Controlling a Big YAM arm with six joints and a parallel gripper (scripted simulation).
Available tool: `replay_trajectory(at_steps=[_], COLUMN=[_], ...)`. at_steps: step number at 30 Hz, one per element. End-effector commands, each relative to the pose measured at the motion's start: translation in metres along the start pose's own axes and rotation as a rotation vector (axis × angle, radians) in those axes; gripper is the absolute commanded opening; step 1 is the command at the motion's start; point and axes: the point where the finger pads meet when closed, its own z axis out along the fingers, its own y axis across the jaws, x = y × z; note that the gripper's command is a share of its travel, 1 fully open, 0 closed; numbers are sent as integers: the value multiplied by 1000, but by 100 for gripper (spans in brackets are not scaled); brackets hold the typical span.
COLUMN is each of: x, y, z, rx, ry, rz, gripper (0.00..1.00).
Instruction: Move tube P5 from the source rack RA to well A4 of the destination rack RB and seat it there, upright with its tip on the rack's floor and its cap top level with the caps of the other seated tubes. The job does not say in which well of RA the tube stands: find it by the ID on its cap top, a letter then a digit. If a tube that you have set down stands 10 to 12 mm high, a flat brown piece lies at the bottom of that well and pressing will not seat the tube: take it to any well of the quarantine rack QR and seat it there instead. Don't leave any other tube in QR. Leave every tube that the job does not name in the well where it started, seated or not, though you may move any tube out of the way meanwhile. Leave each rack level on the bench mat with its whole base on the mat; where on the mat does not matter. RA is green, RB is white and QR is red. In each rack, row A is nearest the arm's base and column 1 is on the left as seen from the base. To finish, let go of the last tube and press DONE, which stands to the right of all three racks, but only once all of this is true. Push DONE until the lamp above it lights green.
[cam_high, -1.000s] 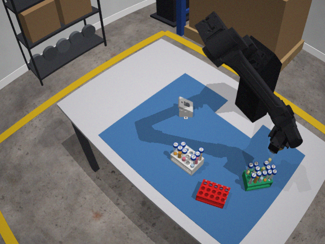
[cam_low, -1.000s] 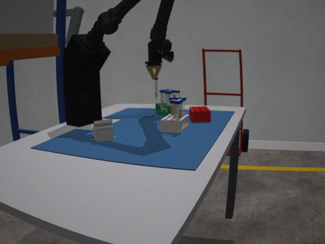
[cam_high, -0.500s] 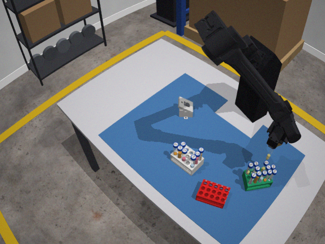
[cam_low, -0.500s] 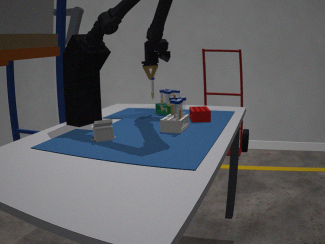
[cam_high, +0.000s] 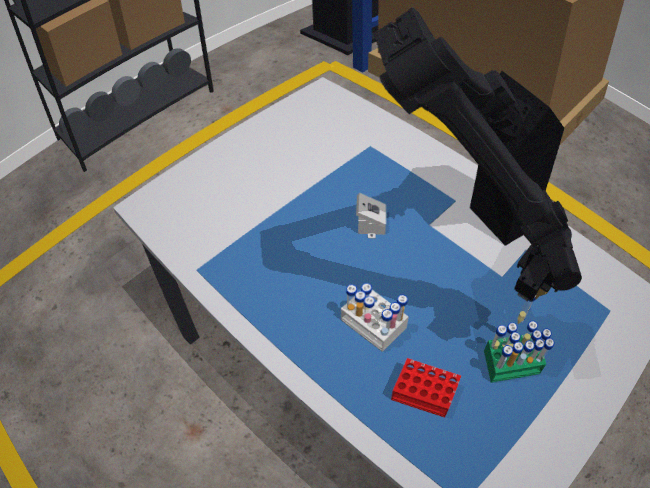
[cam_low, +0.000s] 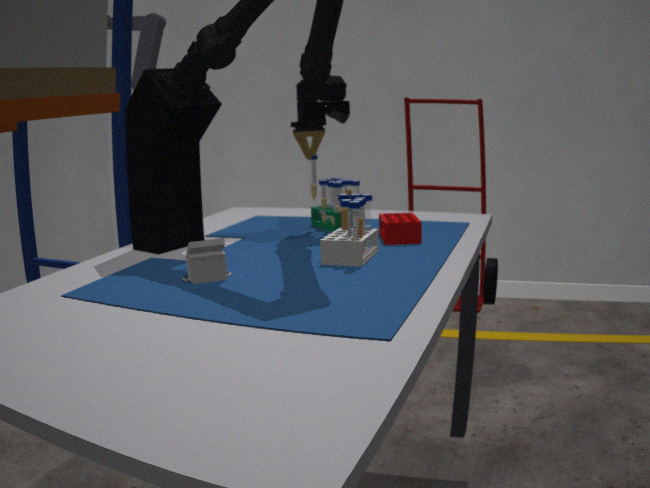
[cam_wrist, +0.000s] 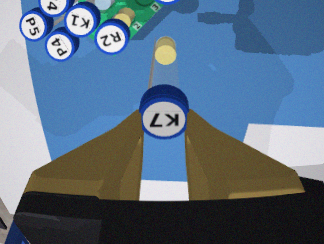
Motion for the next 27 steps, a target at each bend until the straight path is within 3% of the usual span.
replay_trajectory(at_steps=[1,14,15,16,27], x=[-9,-40,-43,-46,-83], y=[-9,-31,-26,-34,-53], z=[-3,-3,-7,-3,-5], rx=[1,1,-15,0,-5], ry=[-1,-3,-13,-5,-16], rz=[-20,-19,-27,-18,-11], gripper=[0,0,0,0,0])
